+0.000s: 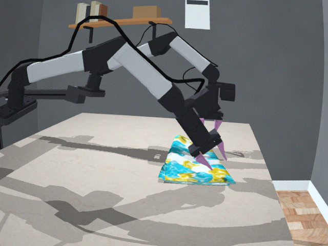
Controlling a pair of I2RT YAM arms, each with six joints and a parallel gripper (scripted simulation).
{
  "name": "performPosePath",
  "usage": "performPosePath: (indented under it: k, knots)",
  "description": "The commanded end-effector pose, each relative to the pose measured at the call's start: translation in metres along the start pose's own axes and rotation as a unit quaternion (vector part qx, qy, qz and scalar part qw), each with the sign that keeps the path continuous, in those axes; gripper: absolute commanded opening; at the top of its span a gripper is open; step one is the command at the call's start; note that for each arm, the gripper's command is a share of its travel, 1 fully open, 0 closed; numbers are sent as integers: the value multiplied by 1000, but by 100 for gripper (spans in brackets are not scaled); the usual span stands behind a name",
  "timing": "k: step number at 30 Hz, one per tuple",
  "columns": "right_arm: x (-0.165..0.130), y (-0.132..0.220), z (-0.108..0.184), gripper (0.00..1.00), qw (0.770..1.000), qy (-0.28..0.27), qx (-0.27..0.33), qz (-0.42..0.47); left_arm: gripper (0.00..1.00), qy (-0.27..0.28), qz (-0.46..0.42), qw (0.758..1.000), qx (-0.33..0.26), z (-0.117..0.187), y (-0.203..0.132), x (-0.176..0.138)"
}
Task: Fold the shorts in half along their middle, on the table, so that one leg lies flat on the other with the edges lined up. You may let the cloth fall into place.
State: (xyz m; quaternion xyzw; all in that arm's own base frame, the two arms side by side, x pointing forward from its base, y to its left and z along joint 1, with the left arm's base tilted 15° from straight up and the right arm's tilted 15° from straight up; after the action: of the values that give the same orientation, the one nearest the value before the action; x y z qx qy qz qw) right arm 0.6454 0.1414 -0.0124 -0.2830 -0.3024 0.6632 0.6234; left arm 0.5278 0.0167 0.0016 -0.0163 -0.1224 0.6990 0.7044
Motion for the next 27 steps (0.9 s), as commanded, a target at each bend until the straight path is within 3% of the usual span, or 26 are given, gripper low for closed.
performPosePath:
  k: [1, 22, 27]
  knots:
    - [13, -40, 27, 54, 998, -10, -57, -6, 54, -5, 8, 998, -64, 42, -21, 1]
    - [19, -26, 88, 54, 998, -9, -55, -6, 54, -5, 8, 998, -63, 84, 24, 1]
    - [18, -24, 98, 54, 998, -8, -55, -7, 54, -6, 14, 997, -74, 90, 18, 6]
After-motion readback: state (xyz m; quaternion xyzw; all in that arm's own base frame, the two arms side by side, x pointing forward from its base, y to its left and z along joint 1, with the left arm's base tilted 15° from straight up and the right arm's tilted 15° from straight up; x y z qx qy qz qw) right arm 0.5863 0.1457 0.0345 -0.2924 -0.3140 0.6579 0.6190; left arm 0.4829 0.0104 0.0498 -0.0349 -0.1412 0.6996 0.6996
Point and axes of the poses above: on each arm, the point where the finger pads meet when closed, its own z axis back along the fingers, its own y axis across the jaws, x = y × z, the point moved 4 cm from there along z, back along the fingers, and after that the axes turned 11 degrees about -z, right-handed, at the moved point
